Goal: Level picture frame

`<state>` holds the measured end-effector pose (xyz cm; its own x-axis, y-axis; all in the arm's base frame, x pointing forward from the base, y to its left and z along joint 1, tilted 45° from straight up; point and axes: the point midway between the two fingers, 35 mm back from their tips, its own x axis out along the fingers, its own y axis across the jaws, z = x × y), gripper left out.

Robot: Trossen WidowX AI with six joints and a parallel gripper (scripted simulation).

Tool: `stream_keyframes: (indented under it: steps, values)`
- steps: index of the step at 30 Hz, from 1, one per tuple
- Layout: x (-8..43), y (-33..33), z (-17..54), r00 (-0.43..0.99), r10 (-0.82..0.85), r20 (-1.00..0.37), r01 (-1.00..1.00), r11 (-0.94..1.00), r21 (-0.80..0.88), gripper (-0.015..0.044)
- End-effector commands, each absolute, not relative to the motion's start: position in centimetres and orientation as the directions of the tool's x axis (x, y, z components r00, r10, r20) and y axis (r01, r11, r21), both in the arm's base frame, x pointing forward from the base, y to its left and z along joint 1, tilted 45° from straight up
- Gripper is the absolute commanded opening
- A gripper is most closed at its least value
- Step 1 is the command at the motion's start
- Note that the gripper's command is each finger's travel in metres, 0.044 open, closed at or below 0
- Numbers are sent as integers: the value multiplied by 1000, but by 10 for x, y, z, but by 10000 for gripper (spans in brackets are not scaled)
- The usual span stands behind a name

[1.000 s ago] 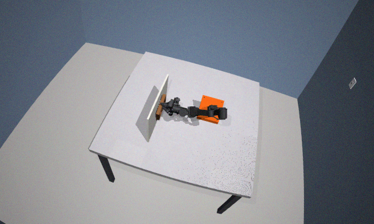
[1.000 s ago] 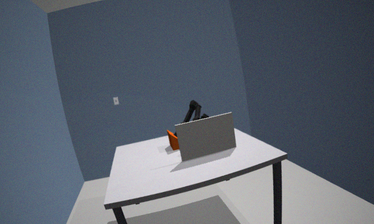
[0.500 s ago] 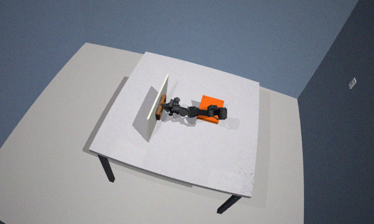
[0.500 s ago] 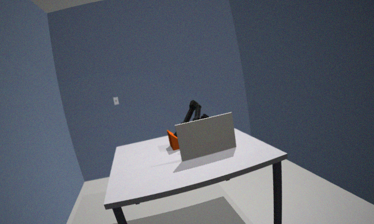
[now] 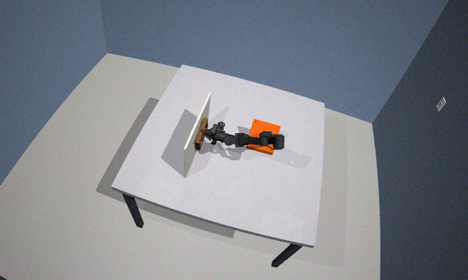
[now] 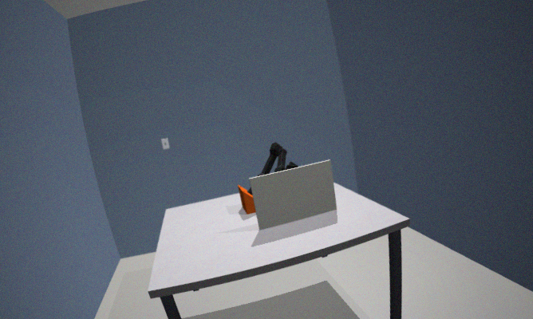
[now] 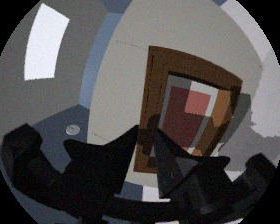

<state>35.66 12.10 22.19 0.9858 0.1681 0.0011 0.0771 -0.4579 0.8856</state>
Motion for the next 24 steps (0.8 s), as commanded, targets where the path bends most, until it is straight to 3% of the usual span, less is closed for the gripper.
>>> stream_keyframes:
  steps: [1,24]
  values:
    - [357,120,224,986,167,5,72,-454,888,0]
    - [357,117,230,986,167,5,72,-454,888,0]
